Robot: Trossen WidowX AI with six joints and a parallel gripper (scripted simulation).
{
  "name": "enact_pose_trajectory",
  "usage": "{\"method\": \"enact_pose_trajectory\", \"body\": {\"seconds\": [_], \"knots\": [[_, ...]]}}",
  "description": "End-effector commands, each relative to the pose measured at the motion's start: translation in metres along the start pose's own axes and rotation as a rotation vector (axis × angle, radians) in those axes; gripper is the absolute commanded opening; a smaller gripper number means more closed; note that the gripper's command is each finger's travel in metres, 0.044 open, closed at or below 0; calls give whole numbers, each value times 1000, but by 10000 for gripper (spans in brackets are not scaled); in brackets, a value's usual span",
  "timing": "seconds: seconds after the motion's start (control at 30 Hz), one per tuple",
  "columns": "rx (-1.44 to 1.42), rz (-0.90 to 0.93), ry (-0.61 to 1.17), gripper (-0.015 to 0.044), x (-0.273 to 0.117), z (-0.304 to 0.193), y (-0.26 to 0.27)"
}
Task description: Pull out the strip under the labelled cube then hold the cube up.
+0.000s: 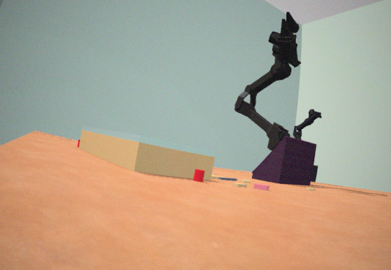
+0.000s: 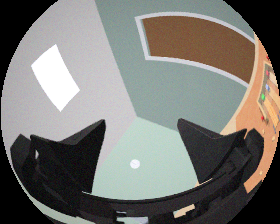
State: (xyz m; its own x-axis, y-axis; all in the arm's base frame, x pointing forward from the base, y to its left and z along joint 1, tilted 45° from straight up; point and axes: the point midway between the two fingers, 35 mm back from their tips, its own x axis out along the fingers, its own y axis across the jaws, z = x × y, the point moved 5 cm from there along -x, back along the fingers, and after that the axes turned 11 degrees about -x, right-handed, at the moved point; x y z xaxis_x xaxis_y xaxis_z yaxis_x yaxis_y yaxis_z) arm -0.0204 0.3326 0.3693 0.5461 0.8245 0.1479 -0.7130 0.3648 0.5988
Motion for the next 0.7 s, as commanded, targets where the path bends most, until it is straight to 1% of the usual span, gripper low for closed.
{"method": "enact_pose_trajectory", "body": {"seconds": [0.0, 0.17, 0.33, 0.5, 0.67], "knots": [[-245, -178, 8, 400, 27, -14, -54], [-522, -398, 57, 400, 47, -21, -125], [-769, -611, 154, 400, 52, -21, -195], [-981, -828, 302, 400, 43, -17, -267], [-1145, -1046, 508, 400, 18, -9, -338]]}}
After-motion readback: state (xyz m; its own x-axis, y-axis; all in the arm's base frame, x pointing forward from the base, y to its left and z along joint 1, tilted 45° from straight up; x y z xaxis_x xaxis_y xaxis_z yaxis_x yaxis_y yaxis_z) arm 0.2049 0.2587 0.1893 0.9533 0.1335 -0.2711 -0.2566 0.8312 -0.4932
